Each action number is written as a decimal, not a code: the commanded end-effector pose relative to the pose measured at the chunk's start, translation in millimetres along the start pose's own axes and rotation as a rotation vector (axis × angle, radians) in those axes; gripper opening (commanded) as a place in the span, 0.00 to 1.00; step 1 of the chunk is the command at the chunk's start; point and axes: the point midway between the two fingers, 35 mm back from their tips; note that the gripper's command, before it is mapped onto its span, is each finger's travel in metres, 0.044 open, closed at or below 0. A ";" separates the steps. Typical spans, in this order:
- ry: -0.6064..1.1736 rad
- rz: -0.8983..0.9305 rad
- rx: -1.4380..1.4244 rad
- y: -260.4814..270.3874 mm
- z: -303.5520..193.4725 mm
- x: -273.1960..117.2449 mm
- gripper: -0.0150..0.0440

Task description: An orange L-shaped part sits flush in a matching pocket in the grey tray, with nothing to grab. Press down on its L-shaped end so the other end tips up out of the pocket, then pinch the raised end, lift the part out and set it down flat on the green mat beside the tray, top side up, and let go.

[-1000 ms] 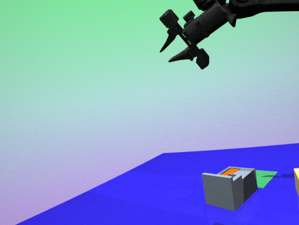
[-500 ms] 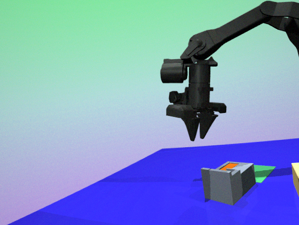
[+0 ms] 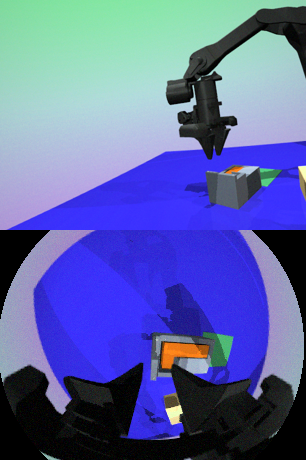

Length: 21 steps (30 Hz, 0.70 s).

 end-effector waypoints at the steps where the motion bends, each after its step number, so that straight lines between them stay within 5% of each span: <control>1: 0.030 -0.003 -0.007 -0.9 -6.0 42.0 0.56; 21: 0.030 -0.004 -0.007 -1.5 -8.5 76.7 0.56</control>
Point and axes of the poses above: the point midway between the two fingers, 35 mm back from their tips, its own x axis out along the fingers, its own y axis across the jaws, z = x × y, and after that the axes turned 11 degrees about -x, right-handed
